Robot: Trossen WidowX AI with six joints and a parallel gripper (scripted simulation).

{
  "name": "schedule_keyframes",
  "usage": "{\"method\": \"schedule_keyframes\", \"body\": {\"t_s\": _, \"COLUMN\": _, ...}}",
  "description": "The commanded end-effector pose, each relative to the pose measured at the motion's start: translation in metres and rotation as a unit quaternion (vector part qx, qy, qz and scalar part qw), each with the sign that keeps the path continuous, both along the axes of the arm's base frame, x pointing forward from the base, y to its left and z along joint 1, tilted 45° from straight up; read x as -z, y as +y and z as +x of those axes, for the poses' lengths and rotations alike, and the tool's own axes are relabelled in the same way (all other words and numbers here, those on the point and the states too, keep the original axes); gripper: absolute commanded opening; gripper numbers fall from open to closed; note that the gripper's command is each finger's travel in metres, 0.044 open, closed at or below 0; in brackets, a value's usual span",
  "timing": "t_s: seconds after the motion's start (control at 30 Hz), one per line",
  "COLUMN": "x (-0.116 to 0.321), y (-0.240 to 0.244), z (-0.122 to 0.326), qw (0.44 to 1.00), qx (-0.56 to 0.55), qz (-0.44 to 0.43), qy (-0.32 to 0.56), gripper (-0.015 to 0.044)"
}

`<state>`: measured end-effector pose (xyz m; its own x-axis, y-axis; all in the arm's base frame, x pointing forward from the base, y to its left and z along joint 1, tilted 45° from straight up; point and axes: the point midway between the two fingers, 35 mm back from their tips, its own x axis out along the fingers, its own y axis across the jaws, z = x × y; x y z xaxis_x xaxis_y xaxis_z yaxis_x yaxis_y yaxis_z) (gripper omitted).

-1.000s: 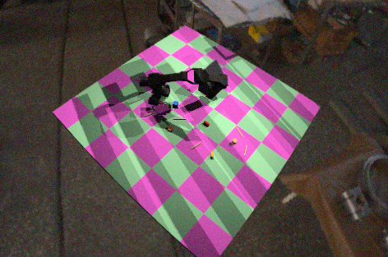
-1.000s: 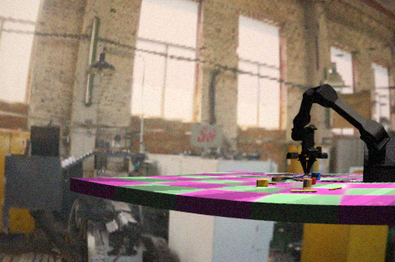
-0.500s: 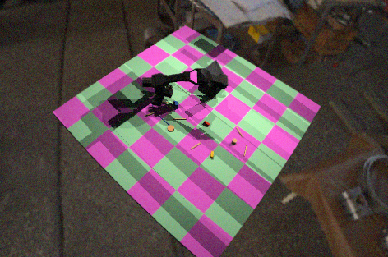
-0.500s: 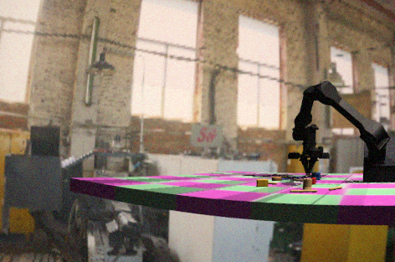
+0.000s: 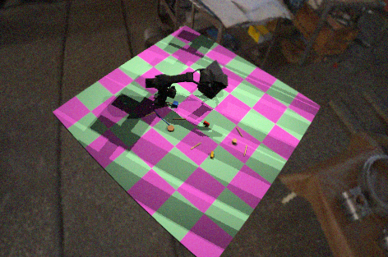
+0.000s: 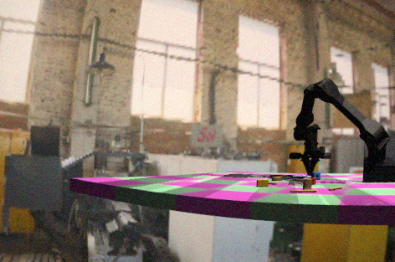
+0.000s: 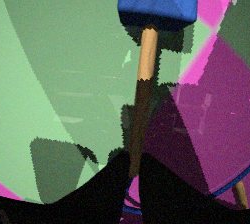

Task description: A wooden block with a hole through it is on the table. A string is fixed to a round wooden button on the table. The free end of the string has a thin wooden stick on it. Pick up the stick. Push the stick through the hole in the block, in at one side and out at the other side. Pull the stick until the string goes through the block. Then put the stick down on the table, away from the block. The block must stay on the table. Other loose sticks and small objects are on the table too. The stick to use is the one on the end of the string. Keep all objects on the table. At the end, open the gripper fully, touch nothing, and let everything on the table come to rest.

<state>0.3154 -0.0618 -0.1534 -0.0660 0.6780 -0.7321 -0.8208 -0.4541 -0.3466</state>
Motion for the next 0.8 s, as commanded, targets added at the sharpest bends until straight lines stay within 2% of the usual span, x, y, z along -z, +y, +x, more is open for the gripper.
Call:
{"method": "schedule_keyframes", "body": {"t_s": 0.0, "x": -0.002, "y": 0.001, "z": 0.0, "qw": 1.0, "qx": 0.002, "qz": 0.0, "qy": -0.002, "gripper": 0.0}}
{"method": "schedule_keyframes", "body": {"t_s": 0.77, "x": -0.018, "y": 0.017, "z": -0.015, "qw": 1.0, "qx": 0.002, "qz": 0.0, "qy": -0.001, "gripper": 0.0}}
